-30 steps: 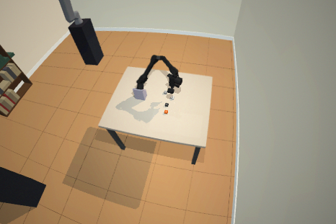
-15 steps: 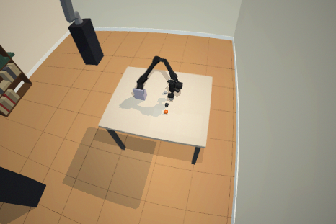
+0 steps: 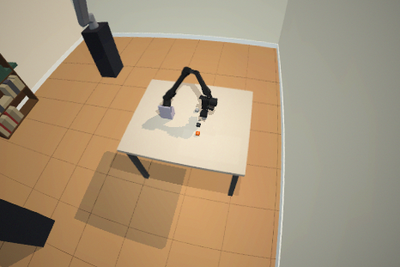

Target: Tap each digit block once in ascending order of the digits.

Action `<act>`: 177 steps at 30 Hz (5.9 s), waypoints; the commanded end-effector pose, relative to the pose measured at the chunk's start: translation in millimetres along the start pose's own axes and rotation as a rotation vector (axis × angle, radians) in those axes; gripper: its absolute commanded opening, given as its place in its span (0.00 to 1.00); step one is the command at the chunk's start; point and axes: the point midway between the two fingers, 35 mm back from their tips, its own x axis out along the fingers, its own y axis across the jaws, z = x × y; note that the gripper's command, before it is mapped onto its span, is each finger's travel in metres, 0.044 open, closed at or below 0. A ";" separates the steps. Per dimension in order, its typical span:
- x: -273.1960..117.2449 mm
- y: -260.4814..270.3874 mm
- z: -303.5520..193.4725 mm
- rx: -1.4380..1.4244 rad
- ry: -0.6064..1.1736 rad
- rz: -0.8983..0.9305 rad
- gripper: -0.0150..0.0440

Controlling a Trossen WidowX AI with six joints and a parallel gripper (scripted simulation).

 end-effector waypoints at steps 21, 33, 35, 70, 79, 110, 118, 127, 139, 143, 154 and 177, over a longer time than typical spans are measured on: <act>30.0 0.8 -0.1 0.002 0.000 0.005 0.29; -13.2 -0.4 1.6 0.002 -0.001 0.001 0.29; -50.3 -1.4 2.7 0.002 -0.001 -0.003 0.29; 0.3 58.1 -102.3 0.007 0.004 0.006 0.29; 12.3 58.0 -101.9 0.007 0.004 0.006 0.29; -77.9 56.7 -101.2 0.007 0.005 0.001 0.29; -82.1 50.5 -95.9 0.007 0.001 0.000 0.29; -94.6 -56.2 -39.4 0.004 -0.026 -0.020 0.29; -83.6 -186.9 -25.8 0.001 -0.001 -0.013 0.29; -53.0 -188.3 -23.6 0.001 -0.002 -0.013 0.29; -1.9 -186.9 -25.7 0.000 -0.002 -0.009 0.29; 28.2 -186.7 -25.7 0.000 -0.002 -0.007 0.29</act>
